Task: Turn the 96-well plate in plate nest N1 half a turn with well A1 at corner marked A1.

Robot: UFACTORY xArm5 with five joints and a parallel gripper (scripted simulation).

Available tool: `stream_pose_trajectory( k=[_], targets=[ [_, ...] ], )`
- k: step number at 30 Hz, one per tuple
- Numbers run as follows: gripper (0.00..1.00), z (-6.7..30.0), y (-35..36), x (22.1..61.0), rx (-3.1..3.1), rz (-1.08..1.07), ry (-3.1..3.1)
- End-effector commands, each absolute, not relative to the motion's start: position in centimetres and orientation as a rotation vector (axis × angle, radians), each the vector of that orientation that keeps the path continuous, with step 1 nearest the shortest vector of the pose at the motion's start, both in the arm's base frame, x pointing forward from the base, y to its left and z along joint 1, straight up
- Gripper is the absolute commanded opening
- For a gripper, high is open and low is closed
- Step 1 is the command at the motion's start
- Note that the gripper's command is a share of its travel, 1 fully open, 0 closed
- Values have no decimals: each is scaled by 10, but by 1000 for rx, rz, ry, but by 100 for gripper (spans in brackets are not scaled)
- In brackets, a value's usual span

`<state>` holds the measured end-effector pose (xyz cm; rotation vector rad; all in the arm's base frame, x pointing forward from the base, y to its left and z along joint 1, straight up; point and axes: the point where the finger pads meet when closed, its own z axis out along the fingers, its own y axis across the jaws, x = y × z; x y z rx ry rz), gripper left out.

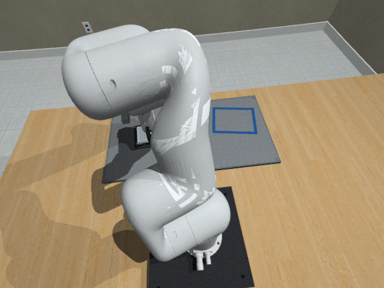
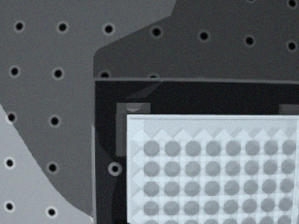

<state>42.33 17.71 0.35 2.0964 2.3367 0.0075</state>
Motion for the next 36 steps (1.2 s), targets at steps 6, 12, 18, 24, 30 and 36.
stream_pose_trajectory(
  k=[6, 12, 18, 24, 30, 36],
  targets=[
    [0, 5, 178, 425, 2097, 15, 2338],
    [0, 5, 178, 425, 2097, 15, 2338],
    [0, 5, 178, 425, 2097, 15, 2338],
    [0, 5, 178, 425, 2097, 15, 2338],
    [0, 8, 178, 425, 2097, 15, 2338],
    [0, 11, 178, 425, 2097, 15, 2338]
  ],
)
